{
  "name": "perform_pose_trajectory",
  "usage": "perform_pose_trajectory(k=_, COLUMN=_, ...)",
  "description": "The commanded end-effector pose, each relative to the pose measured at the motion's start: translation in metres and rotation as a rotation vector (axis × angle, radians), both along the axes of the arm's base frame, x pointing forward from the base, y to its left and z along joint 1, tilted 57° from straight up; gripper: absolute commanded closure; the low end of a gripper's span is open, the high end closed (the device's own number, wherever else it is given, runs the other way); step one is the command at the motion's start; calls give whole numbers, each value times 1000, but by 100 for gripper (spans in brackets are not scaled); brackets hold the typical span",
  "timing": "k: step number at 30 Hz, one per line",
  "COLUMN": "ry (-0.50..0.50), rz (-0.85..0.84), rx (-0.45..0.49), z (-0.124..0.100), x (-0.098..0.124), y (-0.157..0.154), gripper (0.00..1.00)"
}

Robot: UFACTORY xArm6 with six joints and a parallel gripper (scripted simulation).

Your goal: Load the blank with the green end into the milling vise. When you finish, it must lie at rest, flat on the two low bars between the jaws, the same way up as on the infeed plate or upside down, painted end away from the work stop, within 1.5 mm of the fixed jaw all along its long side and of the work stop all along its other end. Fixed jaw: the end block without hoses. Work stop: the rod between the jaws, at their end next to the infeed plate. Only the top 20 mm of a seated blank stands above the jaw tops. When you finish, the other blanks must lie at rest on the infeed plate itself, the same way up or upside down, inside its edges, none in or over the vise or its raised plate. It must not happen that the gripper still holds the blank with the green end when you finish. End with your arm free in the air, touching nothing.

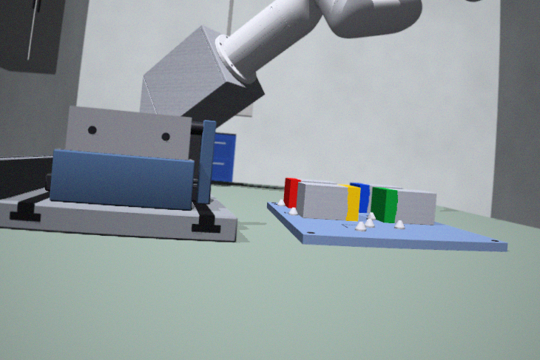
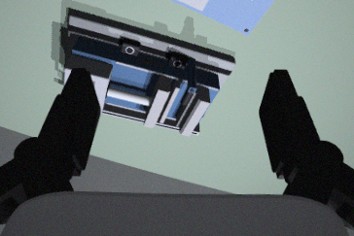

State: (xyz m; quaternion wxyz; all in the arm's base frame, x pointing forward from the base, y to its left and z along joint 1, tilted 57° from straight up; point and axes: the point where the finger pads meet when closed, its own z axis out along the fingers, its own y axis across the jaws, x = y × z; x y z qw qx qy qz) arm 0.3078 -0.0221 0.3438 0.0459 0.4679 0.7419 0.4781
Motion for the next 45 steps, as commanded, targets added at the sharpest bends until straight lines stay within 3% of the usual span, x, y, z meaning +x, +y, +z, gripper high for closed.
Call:
perform_pose_trajectory(k=1, ry=-42, rz=32, rx=-33, z=1, x=0, y=0, gripper=0)
perform_pose_trajectory(k=8, ry=-149, rz=119, rx=-116, z=1, x=0, y=0, gripper=0)
perform_pose_trajectory(k=15, ry=-149, rz=119, rx=-116, z=1, x=0, y=0, gripper=0)
perform_pose_trajectory(k=25, ry=-298, rz=239, rx=-231, z=1, x=0, y=0, gripper=0)
perform_pose_trajectory(k=32, ry=-298, rz=239, rx=-231, z=1, x=0, y=0, gripper=0)
perform_pose_trajectory(k=42, ry=-447, rz=360, rx=-346, z=1, x=0, y=0, gripper=0)
perform_pose_trajectory(k=45, ry=-447, rz=360, rx=-346, z=1, x=0, y=0, gripper=0)
